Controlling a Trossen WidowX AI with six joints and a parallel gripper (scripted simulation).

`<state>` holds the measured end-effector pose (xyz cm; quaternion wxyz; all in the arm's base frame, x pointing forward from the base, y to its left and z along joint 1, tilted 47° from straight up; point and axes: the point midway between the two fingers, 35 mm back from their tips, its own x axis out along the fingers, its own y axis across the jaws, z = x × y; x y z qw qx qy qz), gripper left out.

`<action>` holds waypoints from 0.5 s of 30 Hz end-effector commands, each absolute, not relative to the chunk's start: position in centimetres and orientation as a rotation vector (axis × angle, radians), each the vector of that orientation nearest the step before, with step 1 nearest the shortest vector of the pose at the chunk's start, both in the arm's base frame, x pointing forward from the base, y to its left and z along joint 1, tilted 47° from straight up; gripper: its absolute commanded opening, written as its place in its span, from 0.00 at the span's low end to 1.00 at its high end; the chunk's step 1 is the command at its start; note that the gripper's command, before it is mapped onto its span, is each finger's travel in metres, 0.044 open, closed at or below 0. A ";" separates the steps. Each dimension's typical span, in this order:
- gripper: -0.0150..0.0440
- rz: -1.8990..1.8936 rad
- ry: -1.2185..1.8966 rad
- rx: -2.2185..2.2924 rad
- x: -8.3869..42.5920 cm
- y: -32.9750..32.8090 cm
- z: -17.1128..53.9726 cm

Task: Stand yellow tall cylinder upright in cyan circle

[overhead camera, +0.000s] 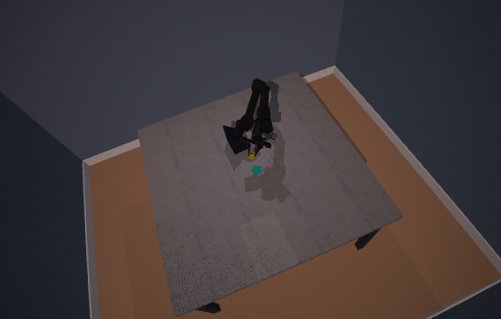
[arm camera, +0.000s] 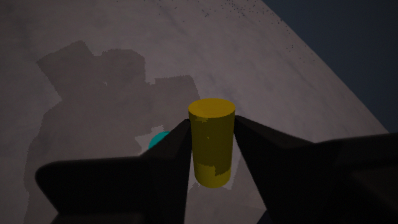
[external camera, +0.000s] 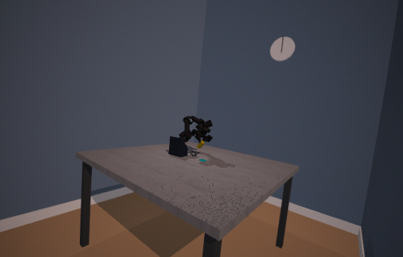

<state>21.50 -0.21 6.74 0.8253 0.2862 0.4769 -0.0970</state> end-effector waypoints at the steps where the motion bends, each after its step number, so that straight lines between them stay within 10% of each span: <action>1: 0.43 -0.221 0.980 0.617 21.6 -0.3 6.8; 15: 0.43 -0.244 0.881 0.643 21.6 -0.4 6.9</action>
